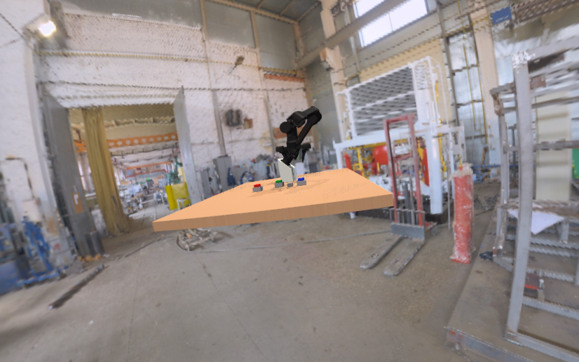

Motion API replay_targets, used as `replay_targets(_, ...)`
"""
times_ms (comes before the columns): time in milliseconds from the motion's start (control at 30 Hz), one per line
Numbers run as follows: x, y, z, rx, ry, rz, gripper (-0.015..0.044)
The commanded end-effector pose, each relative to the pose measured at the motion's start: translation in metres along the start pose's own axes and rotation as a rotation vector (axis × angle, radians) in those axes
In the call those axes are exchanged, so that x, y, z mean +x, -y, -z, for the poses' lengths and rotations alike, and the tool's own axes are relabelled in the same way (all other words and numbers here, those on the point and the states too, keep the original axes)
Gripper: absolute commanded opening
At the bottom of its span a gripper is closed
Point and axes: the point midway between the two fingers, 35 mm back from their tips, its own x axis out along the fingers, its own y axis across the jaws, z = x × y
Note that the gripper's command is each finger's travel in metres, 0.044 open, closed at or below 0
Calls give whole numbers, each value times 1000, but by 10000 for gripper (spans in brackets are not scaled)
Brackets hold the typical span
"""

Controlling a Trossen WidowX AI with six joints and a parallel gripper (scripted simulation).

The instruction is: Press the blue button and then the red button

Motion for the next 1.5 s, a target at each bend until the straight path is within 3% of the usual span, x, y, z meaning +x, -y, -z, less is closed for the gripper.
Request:
replay_targets(0, -4, -17, 6, -2, -24, -51, 400)
replay_targets(100, -4, -17, 6, -2, -24, -51, 400)
replay_targets(300, 55, -20, 8, -2, -23, -53, 242)
replay_targets(600, 57, -20, 8, -2, -23, -53, 20)
replay_targets(1467, 81, -21, 8, -2, -23, -54, 20)
